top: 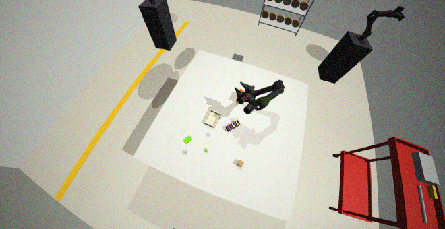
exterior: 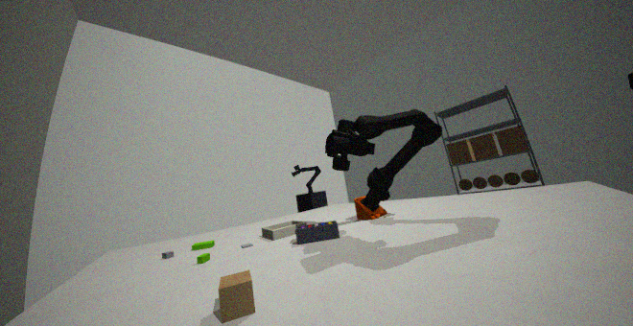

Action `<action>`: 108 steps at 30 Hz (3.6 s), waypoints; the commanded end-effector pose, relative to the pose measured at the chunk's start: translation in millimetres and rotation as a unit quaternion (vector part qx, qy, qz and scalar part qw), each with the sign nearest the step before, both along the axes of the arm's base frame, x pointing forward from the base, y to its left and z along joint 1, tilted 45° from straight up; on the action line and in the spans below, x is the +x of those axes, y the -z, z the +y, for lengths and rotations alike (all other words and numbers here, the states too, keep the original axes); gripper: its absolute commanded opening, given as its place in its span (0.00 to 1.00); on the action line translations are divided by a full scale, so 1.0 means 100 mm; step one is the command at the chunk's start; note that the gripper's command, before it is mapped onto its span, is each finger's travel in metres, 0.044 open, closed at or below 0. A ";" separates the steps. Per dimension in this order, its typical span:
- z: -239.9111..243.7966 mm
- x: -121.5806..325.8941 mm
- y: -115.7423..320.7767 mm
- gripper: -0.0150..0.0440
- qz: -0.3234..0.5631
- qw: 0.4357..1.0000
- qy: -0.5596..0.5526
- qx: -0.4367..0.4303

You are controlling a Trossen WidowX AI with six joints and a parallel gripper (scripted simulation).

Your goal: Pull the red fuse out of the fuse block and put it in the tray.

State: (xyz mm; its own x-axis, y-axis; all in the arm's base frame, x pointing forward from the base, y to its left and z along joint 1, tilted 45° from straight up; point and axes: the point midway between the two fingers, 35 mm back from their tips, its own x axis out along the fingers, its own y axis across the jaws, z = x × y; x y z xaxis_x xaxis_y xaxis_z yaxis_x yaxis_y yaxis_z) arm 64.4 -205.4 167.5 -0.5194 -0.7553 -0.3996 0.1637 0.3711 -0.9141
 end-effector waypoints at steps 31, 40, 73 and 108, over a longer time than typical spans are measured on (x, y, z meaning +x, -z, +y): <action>1.09 2.39 1.09 0.38 -0.225 0.429 -0.503 0.716; 1.09 2.39 1.09 0.38 -0.225 0.429 -0.503 0.716; 1.28 2.44 1.31 0.38 -0.225 0.428 -0.503 0.716; 1.35 2.45 1.39 0.33 -0.222 0.428 -0.505 0.715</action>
State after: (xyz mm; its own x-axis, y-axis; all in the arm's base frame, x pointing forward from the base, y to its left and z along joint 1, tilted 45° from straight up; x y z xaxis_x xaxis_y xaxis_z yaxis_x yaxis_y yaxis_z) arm 309.1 -70.7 28.6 0.1513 0.6787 -0.7186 -0.7014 0.5860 0.4058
